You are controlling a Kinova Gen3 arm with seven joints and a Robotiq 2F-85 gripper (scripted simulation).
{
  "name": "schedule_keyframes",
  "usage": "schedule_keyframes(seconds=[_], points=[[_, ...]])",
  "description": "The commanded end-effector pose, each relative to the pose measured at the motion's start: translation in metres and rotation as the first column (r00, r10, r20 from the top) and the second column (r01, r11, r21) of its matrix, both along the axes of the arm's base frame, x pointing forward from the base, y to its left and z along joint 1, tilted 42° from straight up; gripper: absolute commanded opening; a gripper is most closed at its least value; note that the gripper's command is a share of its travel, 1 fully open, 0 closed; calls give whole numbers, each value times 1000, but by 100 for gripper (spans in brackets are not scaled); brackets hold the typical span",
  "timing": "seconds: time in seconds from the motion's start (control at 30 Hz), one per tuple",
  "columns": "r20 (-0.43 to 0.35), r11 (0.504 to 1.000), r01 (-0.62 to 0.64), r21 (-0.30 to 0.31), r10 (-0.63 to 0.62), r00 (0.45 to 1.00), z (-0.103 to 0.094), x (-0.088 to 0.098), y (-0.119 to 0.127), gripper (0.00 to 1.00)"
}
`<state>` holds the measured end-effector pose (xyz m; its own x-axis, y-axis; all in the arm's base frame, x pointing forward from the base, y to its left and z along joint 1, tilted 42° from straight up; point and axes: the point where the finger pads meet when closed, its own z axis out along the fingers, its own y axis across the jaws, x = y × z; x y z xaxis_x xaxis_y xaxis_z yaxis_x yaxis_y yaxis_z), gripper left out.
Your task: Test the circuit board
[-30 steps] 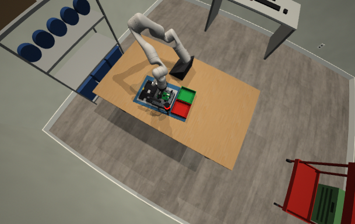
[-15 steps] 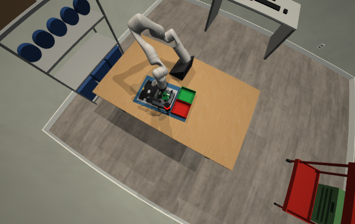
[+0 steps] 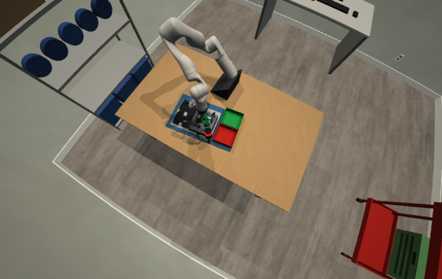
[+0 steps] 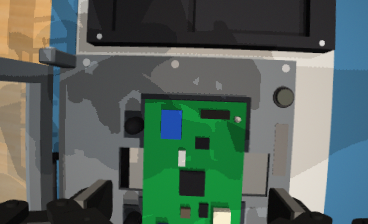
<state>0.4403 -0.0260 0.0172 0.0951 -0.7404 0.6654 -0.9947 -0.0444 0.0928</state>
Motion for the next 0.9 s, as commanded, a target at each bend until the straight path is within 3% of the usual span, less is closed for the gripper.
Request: schedule_keyframes(seconds=[0.0,0.43,0.87], points=[[-2,1000,0,-1,0,1000,-3,-1,-2,100],[-2,1000,0,-1,0,1000,-36,-2,-32,100],[-2,1000,0,-1,0,1000,-40,-2,-35,100]])
